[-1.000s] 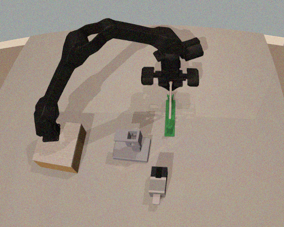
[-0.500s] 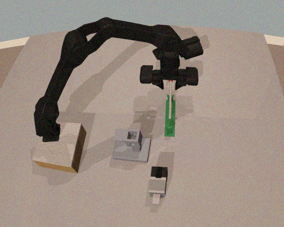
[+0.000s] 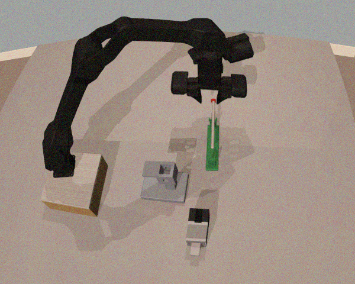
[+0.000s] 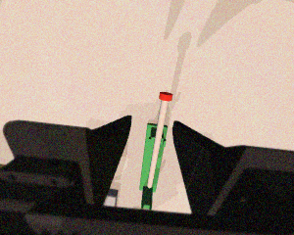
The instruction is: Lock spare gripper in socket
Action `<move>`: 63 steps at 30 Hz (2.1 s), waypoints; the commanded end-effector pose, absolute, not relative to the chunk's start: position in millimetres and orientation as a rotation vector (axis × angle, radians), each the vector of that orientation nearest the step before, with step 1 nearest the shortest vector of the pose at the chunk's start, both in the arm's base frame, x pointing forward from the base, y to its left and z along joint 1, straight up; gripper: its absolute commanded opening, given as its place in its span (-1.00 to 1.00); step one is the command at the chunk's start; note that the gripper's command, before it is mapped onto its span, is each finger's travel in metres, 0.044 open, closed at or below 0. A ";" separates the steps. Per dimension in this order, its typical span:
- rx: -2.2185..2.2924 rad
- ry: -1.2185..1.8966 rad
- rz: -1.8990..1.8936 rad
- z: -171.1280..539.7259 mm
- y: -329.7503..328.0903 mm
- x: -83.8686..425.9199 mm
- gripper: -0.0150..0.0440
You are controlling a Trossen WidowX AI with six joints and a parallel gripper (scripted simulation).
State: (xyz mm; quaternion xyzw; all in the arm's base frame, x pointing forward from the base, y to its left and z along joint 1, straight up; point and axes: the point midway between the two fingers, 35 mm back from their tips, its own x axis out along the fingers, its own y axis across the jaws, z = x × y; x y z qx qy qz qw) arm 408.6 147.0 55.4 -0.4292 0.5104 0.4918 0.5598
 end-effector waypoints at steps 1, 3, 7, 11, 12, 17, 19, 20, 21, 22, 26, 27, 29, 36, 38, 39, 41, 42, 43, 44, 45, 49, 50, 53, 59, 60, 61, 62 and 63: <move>-1.012 1.202 1.159 66.0 146.9 408.4 0.19; -1.011 1.205 1.160 71.2 146.7 407.5 0.19; -1.010 1.211 1.163 81.7 146.1 405.7 0.19; -1.010 1.213 1.164 73.7 146.0 405.5 0.54; -1.010 1.213 1.164 73.7 146.0 405.5 0.63; -1.033 1.178 1.132 115.8 102.2 406.8 0.19; -1.043 1.167 1.119 130.7 86.2 405.0 0.12; -1.045 1.166 1.118 132.6 84.2 404.7 0.12; -1.045 1.166 1.118 132.6 84.2 404.7 0.12; -1.045 1.166 1.118 132.6 84.2 404.7 0.12; -1.045 1.166 1.118 132.6 84.2 404.7 0.12; -1.045 1.166 1.118 132.6 84.2 404.7 0.12; -1.045 1.166 1.118 126.3 84.3 405.5 0.12; -1.045 1.166 1.118 64.8 83.8 404.9 0.12; -1.045 1.166 1.118 62.6 84.3 405.7 0.12; -1.045 1.166 1.118 62.4 84.3 405.7 0.12; -1.045 1.166 1.118 61.0 84.4 405.9 0.12; -1.045 1.166 1.118 60.0 84.4 406.1 0.12; -1.045 1.166 1.118 58.7 84.5 406.2 0.12; -1.045 1.166 1.118 57.2 84.5 406.4 0.12; -1.045 1.166 1.118 55.6 84.5 406.6 0.12; -1.045 1.166 1.118 49.0 84.7 407.4 0.12; -1.045 1.166 1.118 47.4 84.8 407.6 0.12; -1.045 1.166 1.118 42.5 84.9 408.1 0.12; -1.045 1.166 1.118 32.7 85.1 408.9 0.12; -1.045 1.166 1.118 31.0 85.2 409.1 0.12; -1.045 1.166 1.118 29.4 85.2 409.2 0.12; -1.045 1.166 1.118 27.8 85.3 409.3 0.12; -1.045 1.166 1.118 26.1 85.3 409.4 0.12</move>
